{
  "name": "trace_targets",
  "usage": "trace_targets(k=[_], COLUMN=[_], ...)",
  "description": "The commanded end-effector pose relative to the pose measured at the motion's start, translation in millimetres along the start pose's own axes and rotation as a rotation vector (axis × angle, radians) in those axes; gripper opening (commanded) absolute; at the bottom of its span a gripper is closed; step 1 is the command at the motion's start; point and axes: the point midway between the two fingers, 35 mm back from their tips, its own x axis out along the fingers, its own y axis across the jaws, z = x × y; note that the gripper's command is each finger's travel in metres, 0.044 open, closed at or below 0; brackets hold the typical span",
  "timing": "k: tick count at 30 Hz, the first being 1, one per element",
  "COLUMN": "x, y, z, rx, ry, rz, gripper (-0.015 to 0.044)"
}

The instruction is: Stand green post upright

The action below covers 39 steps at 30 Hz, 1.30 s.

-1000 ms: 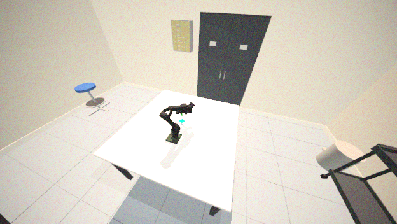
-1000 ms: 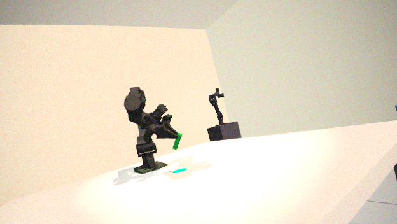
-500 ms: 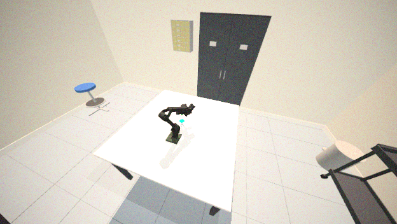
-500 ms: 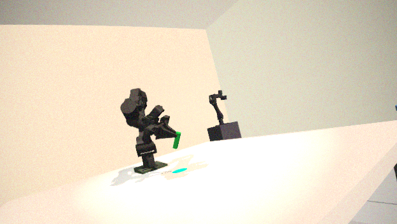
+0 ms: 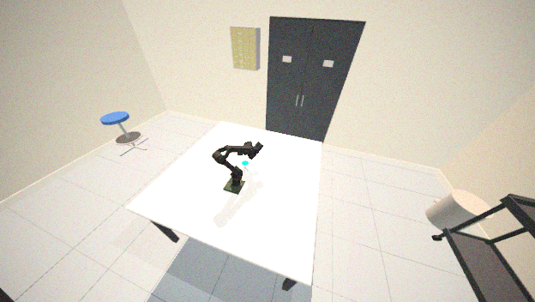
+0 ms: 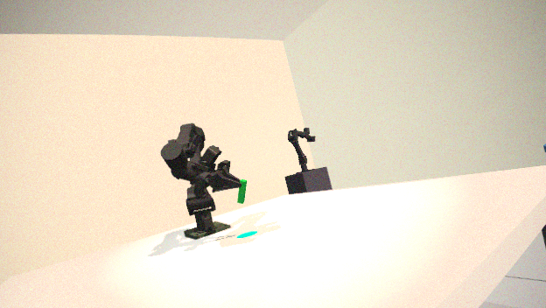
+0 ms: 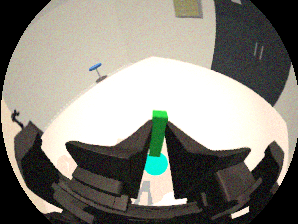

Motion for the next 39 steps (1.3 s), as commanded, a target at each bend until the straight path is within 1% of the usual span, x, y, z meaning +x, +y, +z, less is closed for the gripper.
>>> trace_targets(k=[1,39], x=[-2,-23], y=[1,11], z=[0,-5], rx=[-0.016,-0.133], ry=[-0.036,-0.276], rz=[0.003,0.004], gripper=[0.0023,0.0023])
